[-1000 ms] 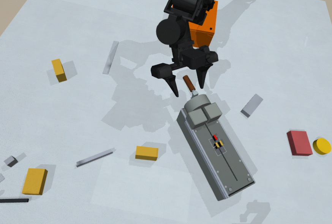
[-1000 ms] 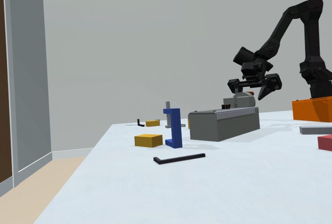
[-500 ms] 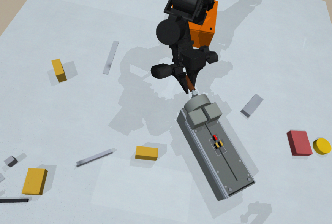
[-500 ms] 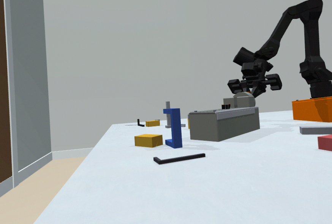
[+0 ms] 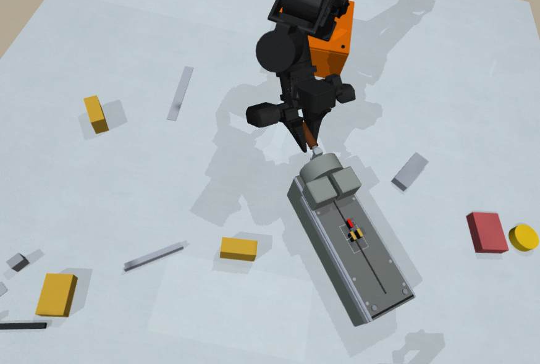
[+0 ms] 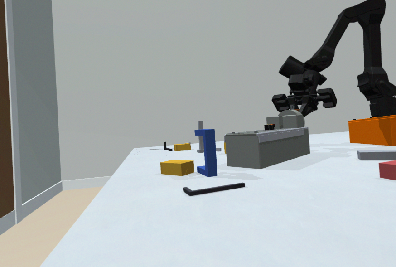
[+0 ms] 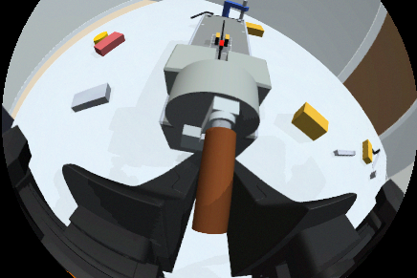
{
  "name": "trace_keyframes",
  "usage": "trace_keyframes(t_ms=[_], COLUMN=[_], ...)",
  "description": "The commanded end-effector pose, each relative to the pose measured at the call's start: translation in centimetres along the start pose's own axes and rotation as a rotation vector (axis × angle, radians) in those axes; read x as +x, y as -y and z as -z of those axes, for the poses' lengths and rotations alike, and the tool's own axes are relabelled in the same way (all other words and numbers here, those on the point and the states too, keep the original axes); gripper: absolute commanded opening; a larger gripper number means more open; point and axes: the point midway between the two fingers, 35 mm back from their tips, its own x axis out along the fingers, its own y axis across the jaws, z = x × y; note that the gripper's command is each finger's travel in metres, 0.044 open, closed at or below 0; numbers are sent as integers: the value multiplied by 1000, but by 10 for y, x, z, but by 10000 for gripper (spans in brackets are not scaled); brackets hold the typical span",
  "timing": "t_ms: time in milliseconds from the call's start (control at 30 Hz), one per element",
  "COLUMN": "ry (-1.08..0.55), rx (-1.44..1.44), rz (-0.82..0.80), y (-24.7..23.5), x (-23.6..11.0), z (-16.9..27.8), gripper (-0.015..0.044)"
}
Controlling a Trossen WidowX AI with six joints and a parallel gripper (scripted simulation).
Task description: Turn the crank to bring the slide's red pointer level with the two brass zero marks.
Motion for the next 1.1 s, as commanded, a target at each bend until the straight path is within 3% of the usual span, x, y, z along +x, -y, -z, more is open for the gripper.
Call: trace_keyframes(t_ms=[0, 1067], ry=[3, 3], rx=[4, 5], rz=[-11, -12], y=[-7, -21], x=[-1, 3], z=[-1, 4], gripper=[0, 0])
